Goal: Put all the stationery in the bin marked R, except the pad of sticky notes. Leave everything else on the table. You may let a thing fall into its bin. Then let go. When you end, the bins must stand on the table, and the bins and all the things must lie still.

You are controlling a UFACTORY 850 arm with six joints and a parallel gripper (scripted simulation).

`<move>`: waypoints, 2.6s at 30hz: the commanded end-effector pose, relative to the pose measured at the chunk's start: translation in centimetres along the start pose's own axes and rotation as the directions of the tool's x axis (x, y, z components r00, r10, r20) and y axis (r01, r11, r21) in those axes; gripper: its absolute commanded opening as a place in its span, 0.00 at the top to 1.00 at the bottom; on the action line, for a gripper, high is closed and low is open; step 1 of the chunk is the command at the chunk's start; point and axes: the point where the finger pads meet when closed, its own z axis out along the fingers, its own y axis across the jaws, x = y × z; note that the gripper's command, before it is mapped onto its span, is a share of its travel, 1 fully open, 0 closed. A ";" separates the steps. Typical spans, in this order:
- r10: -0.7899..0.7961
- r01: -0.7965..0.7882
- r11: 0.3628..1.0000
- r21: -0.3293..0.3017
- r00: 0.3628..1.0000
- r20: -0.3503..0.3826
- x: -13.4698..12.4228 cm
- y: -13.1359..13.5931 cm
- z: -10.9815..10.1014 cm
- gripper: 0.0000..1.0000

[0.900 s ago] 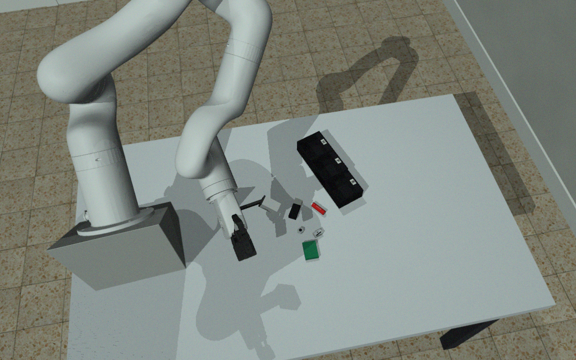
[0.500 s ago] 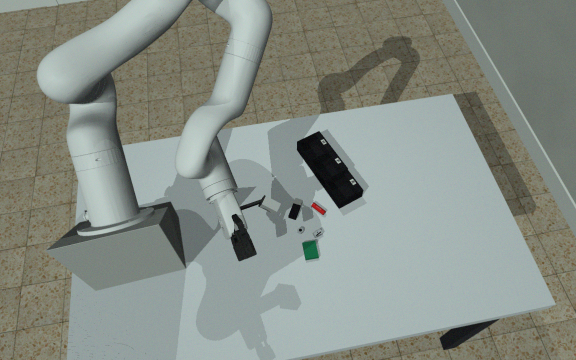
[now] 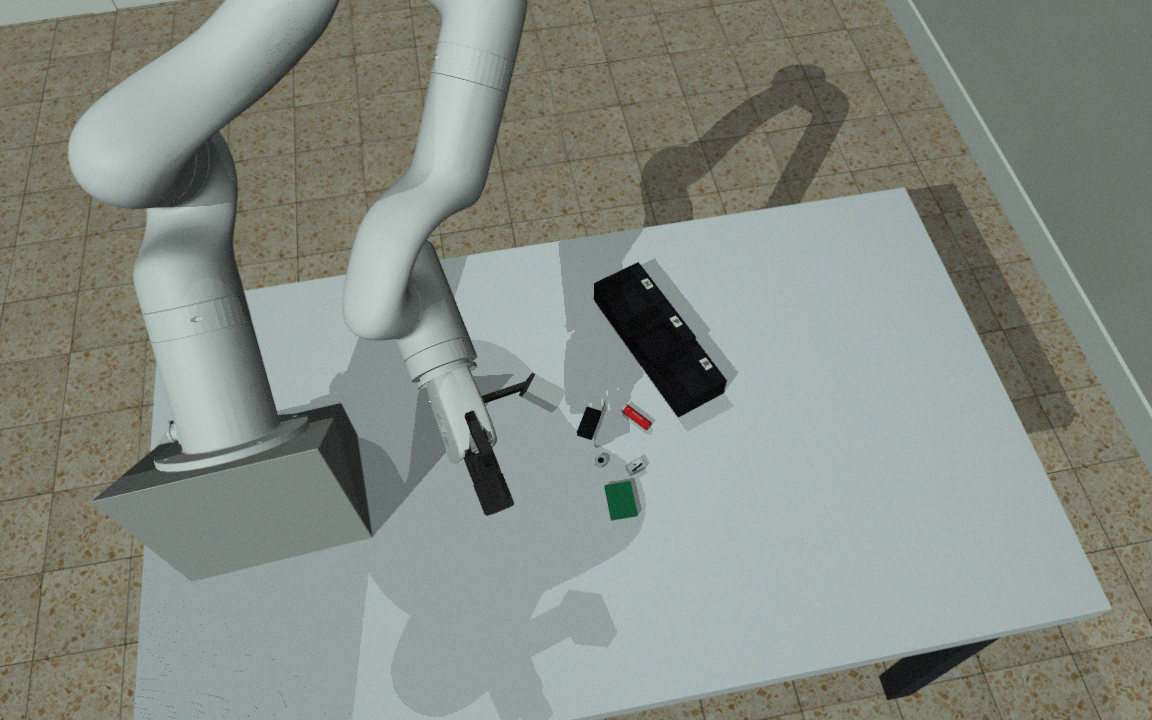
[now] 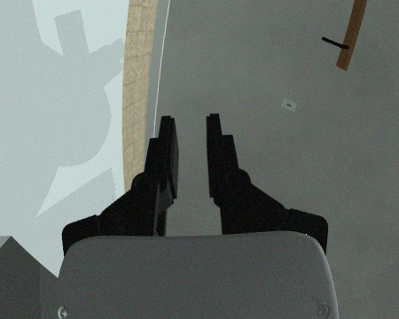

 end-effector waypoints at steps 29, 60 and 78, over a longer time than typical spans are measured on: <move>0.013 0.173 0.947 -0.271 0.822 0.569 -7.3 11.8 -2.1 0.93; -0.153 -0.267 0.907 0.327 0.514 0.844 -6.9 2.3 -8.4 0.93; -0.179 -0.438 0.685 0.582 0.673 0.718 0.8 -2.4 -9.1 0.93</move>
